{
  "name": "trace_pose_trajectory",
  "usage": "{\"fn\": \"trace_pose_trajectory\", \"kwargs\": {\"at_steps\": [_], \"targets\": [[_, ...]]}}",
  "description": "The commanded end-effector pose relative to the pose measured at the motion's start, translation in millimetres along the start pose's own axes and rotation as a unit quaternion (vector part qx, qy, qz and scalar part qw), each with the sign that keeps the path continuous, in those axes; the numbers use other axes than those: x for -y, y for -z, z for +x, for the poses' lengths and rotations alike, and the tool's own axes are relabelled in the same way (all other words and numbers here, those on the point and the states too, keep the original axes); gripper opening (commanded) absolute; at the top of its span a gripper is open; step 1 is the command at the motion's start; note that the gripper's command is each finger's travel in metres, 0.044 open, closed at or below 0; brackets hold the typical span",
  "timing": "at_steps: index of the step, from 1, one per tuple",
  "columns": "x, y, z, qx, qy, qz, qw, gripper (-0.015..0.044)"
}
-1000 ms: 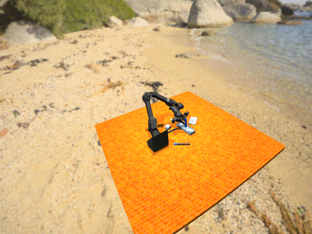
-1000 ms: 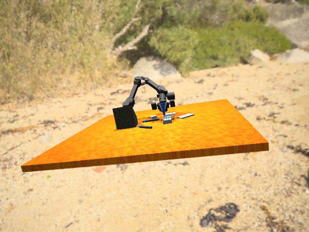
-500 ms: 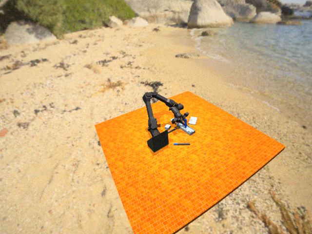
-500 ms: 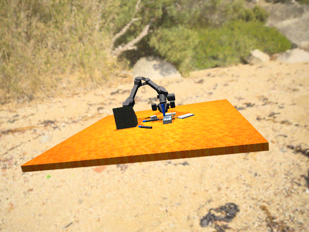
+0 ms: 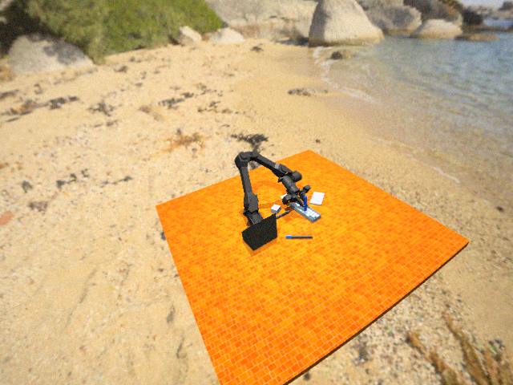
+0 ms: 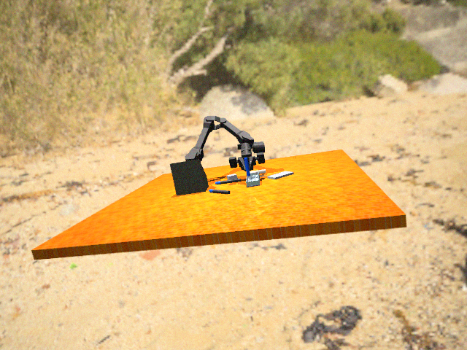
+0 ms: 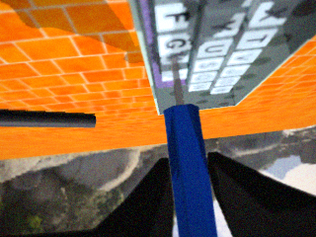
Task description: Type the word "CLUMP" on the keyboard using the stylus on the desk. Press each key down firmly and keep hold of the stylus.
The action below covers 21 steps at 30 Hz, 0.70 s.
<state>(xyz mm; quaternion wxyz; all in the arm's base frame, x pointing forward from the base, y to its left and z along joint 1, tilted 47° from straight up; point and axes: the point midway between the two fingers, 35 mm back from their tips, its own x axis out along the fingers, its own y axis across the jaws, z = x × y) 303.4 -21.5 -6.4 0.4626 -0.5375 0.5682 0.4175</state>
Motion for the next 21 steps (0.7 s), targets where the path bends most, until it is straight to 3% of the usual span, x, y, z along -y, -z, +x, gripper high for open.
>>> {"fn": "trace_pose_trajectory", "kwargs": {"at_steps": [1,21], "targets": [[0,0,0,-0.001,0.001,0.002,1.000,0.0081],[0,30,-17,0.000,0.001,0.004,1.000,0.0071]]}}
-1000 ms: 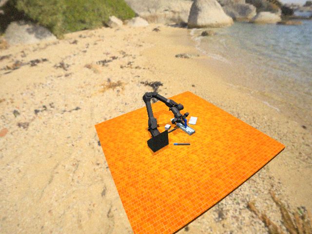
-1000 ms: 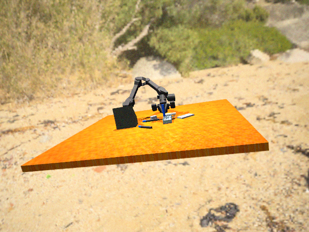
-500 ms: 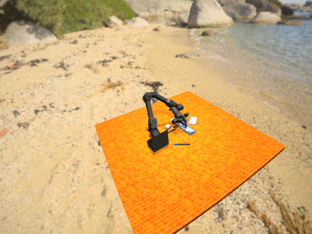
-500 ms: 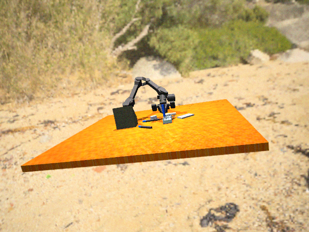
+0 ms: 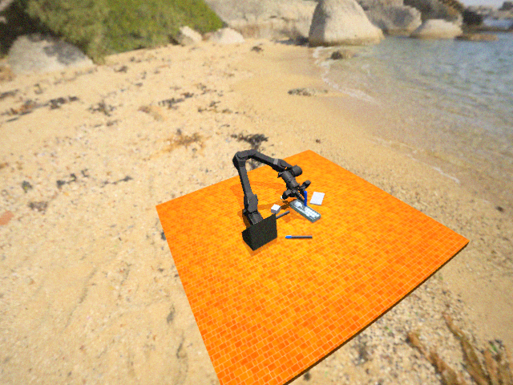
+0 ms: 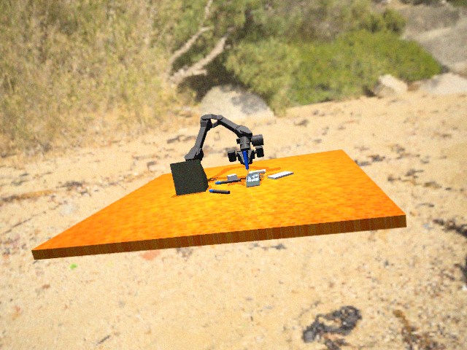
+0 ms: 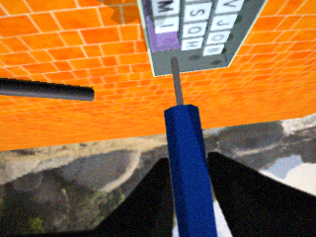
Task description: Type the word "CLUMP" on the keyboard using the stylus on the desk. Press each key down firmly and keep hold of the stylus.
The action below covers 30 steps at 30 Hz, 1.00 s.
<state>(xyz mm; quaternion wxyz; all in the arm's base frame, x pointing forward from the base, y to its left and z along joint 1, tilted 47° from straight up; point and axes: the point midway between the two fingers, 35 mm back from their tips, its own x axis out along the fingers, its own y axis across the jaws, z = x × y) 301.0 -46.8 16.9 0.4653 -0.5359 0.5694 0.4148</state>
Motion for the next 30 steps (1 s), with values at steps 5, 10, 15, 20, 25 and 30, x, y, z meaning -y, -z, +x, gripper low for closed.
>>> {"fn": "trace_pose_trajectory", "kwargs": {"at_steps": [5,10,15,20,25,30], "targets": [[4,-3,-5,0.000,0.000,0.000,1.000,0.0000],[14,-12,-23,0.000,0.000,0.000,1.000,0.0000],[23,-22,-42,0.001,0.001,-0.001,1.000,0.0000],[30,-32,-62,0.001,0.001,-0.001,1.000,0.0000],[35,-43,-82,0.001,0.002,-0.001,1.000,0.0000],[37,-50,-97,0.000,0.002,-0.002,1.000,0.0000]]}}
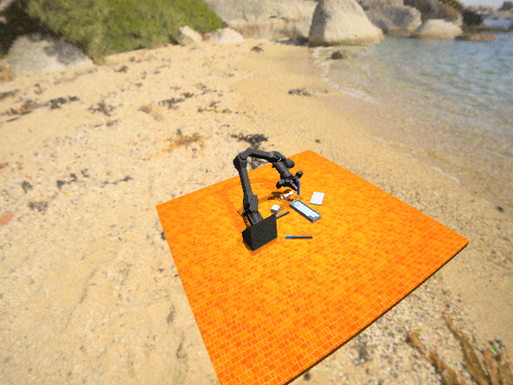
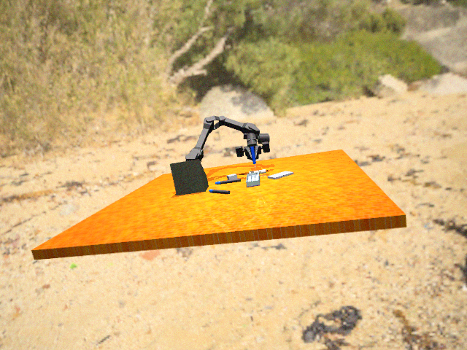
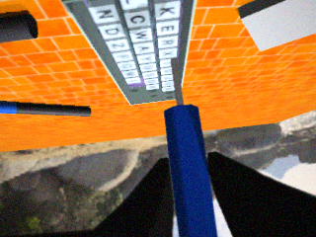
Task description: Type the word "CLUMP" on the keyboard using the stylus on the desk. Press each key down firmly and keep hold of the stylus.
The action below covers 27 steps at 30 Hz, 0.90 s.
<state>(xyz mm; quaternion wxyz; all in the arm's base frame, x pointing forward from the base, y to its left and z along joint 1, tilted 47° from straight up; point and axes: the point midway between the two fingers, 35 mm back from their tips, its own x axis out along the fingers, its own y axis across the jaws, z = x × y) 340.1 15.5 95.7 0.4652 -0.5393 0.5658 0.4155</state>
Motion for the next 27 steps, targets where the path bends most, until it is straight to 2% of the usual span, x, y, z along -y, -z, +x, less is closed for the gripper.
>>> {"fn": "trace_pose_trajectory", "kwargs": {"at_steps": [1,13,16,27], "targets": [[1,-4,-6,0.000,-0.002,0.002,1.000,0.0000],[0,-21,4,0.000,-0.002,0.002,1.000,0.0000],[1,-23,4,0.000,-0.002,0.002,1.000,0.0079],[1,-27,6,0.000,-0.002,0.002,1.000,0.0081]]}}
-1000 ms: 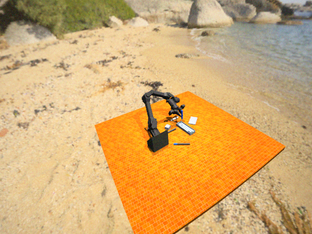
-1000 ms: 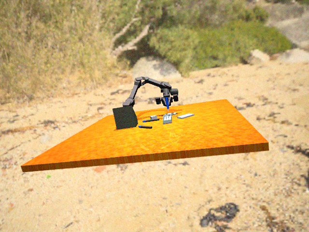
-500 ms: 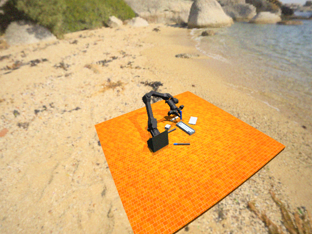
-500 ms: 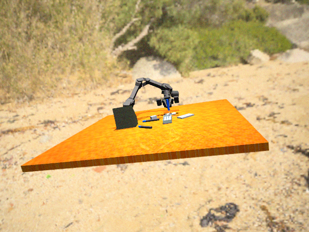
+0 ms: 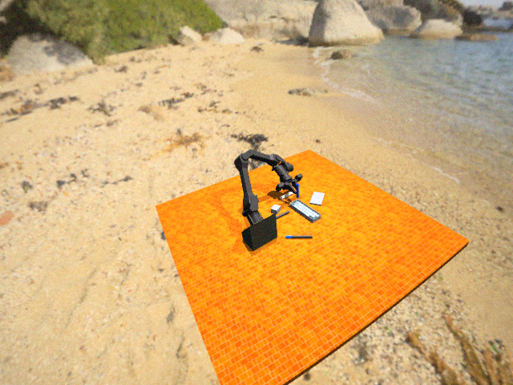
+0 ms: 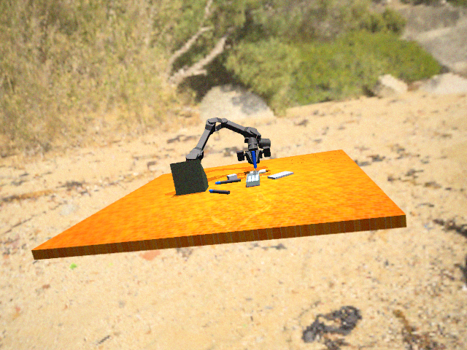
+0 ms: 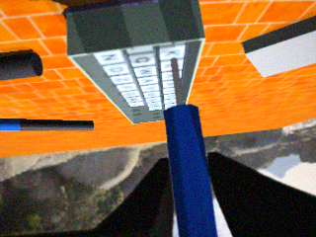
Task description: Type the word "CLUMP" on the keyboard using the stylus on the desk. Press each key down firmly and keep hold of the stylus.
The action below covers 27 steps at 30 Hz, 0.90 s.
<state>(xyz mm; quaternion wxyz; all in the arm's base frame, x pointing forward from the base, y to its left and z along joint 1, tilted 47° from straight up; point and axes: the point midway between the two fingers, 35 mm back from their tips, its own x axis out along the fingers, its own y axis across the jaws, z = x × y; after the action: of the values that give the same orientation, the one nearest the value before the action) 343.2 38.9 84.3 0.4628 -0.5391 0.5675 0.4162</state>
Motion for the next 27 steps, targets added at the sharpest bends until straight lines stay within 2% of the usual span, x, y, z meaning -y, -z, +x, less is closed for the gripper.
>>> {"fn": "trace_pose_trajectory", "kwargs": {"at_steps": [1,27], "targets": [[0.5,-1.2,0.2,0.002,0.001,0.003,1.000,0.0081],[0.9,-7.7,2.5,0.002,0.001,0.003,1.000,0.0081]]}}
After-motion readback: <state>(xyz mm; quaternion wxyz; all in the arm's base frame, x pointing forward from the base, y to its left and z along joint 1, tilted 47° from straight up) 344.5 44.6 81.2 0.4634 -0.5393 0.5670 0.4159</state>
